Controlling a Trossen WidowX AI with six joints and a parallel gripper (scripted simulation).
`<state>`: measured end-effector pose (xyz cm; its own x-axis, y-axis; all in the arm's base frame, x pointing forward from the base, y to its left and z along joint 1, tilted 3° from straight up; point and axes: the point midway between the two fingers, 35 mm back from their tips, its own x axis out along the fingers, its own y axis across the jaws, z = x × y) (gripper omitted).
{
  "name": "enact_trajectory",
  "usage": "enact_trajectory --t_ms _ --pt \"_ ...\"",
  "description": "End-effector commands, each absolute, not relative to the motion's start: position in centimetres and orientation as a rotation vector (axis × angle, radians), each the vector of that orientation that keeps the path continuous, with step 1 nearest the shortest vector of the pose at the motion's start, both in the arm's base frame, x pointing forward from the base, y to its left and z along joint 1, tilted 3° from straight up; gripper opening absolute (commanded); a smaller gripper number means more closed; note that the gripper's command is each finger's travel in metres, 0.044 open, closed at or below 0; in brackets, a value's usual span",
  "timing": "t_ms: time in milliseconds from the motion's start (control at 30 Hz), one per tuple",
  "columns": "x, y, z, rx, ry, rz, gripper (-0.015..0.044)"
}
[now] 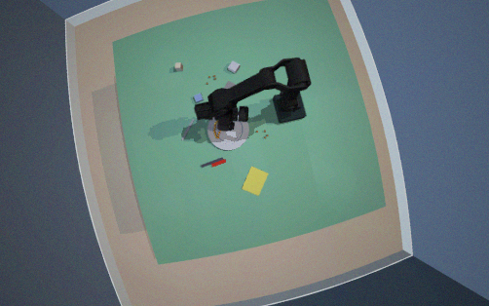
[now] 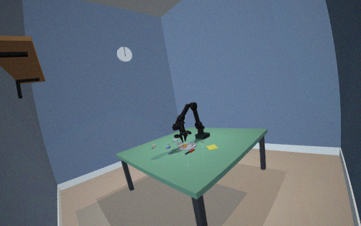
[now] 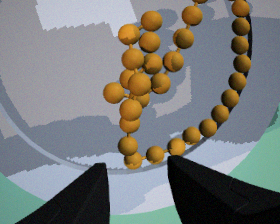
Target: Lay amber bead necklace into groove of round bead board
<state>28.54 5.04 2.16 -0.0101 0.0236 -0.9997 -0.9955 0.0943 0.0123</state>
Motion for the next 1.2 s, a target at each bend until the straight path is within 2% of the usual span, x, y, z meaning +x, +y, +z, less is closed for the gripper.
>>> enact_trajectory --t_ms 0,867,1033,1167 --pt "28.6 5.1 2.3 -1.119 1.239 1.155 0.012" --pt "28.2 5.1 -0.8 -1.118 1.248 1.171 0.012" --pt "28.4 5.1 -0.6 -1.118 1.246 1.162 0.0" --pt "28.4 5.1 -0.6 -1.118 1.246 1.162 0.0"
